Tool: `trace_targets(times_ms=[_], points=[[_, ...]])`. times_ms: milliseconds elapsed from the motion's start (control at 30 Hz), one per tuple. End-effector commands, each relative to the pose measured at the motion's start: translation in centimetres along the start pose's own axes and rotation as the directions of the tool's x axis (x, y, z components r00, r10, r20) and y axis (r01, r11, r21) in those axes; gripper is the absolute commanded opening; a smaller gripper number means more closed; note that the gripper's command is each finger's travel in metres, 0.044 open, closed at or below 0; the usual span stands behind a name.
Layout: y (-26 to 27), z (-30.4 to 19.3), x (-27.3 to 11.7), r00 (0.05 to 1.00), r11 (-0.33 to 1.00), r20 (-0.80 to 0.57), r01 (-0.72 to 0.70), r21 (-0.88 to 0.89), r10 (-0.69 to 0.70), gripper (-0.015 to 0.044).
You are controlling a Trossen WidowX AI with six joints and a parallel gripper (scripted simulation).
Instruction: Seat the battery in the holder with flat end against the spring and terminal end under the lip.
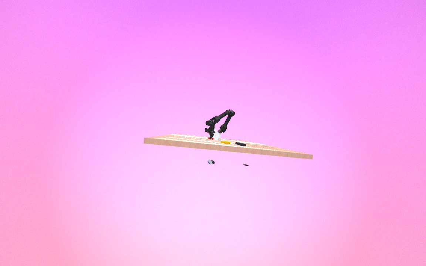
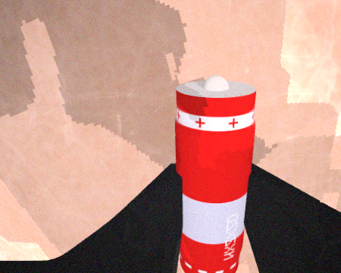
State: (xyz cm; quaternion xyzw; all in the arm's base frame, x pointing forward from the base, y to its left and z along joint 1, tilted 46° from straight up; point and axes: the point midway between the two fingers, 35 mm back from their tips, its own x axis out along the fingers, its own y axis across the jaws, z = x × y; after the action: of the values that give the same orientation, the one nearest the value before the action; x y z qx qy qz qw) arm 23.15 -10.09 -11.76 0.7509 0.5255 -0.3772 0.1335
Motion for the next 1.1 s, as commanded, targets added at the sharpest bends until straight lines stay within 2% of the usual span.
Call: trace_targets(times_ms=[0,233,400,700,1067], points=[[0.0,0.0,0.1,1.0,1.0,-0.003,-0.001,0.004,0.001,0.0075],[0.0,0.0,-4.8,1.0,1.0,0.0,-0.002,0.004,0.002,0.0075],[0.2,-0.4,-5.1,1.0,1.0,0.001,-0.002,0.026,0.002,0.0075],[1.7,-6.1,-6.5,1.0,0.952,0.004,-0.003,0.307,0.002,0.0075],[1.9,-13.7,-7.7,1.0,0.795,-0.008,0.011,0.606,-0.008,0.0075]])
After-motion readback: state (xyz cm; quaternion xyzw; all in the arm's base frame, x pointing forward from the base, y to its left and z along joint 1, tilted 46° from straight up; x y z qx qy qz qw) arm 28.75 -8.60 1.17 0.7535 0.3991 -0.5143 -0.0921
